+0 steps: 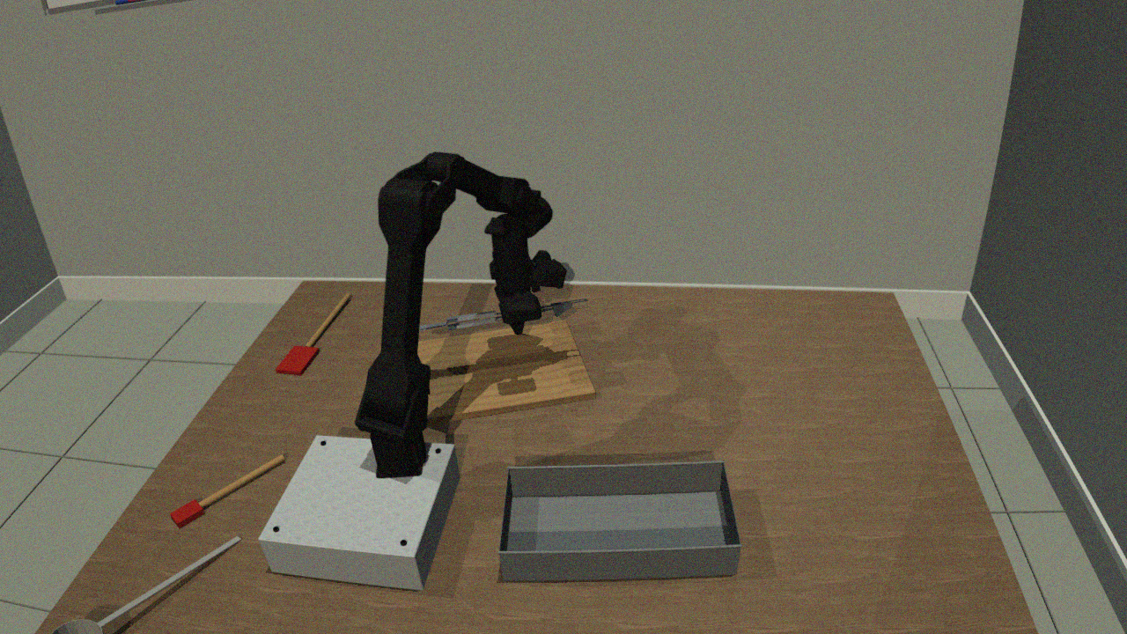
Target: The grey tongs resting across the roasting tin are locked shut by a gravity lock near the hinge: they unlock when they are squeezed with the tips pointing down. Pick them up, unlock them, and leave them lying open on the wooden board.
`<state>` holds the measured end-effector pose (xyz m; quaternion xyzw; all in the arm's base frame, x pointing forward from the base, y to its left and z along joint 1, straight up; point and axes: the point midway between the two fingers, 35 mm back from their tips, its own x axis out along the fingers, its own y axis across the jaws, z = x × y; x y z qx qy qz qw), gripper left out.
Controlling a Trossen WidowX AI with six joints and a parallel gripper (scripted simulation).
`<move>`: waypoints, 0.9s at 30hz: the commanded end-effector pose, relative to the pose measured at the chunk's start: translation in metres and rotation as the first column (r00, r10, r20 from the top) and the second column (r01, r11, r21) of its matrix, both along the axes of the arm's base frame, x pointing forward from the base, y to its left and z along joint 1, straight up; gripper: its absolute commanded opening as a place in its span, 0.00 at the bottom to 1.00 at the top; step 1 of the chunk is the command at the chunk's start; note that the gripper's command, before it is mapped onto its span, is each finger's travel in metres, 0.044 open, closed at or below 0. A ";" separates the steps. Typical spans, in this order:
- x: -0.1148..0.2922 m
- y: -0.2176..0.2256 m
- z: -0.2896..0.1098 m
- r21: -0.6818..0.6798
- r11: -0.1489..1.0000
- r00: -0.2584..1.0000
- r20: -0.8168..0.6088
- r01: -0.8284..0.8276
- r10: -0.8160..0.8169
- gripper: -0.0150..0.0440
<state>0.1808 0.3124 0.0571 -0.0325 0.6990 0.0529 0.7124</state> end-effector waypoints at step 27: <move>-0.001 -0.002 -0.033 -0.002 1.000 1.000 -0.001 -0.001 0.001 0.18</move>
